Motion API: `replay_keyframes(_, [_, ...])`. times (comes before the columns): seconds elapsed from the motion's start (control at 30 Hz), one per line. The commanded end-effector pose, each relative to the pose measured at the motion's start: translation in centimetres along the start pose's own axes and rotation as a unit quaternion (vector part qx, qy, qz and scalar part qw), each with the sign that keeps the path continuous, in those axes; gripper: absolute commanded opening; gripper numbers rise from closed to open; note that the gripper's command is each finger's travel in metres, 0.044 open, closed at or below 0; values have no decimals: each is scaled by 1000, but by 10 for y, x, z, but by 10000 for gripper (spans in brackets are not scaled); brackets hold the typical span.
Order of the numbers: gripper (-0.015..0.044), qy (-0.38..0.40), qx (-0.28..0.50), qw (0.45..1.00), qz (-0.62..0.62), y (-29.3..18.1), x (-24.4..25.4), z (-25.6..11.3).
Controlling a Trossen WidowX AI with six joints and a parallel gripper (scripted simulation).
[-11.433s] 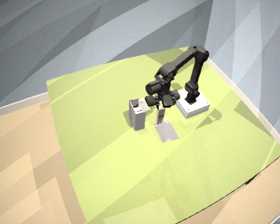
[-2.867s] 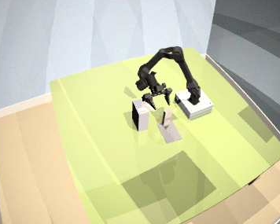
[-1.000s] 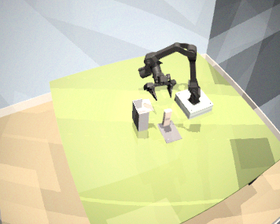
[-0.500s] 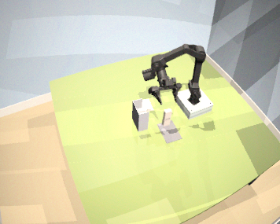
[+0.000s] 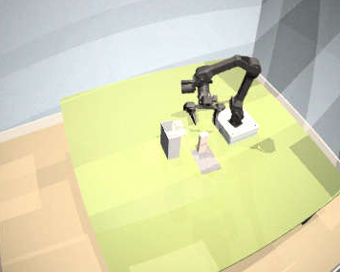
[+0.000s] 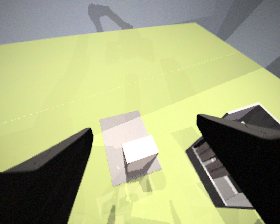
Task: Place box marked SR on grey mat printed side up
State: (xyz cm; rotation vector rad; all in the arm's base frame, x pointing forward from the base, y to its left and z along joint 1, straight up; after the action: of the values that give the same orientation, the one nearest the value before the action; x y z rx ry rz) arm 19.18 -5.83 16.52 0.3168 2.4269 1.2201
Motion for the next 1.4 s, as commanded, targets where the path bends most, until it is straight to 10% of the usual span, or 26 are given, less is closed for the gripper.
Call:
replay_keyframes(0.0, [440, -23, 0, 1000, 14, 0, 4, 0])
replay_keyframes(1.37, [440, -198, 32, 972, 119, 11, 34, 5])
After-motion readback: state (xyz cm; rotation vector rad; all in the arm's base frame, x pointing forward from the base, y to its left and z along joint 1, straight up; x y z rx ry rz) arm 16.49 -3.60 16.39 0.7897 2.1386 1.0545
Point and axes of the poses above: the point midway between the two fingers, 35 mm back from their tips, its own z axis out along the fingers, its own x axis across the jaws, y = z × x, the point moved 6 cm from there along -z, back along the fingers, and after that the axes turned 8 degrees about -z, right-handed, at the moved point
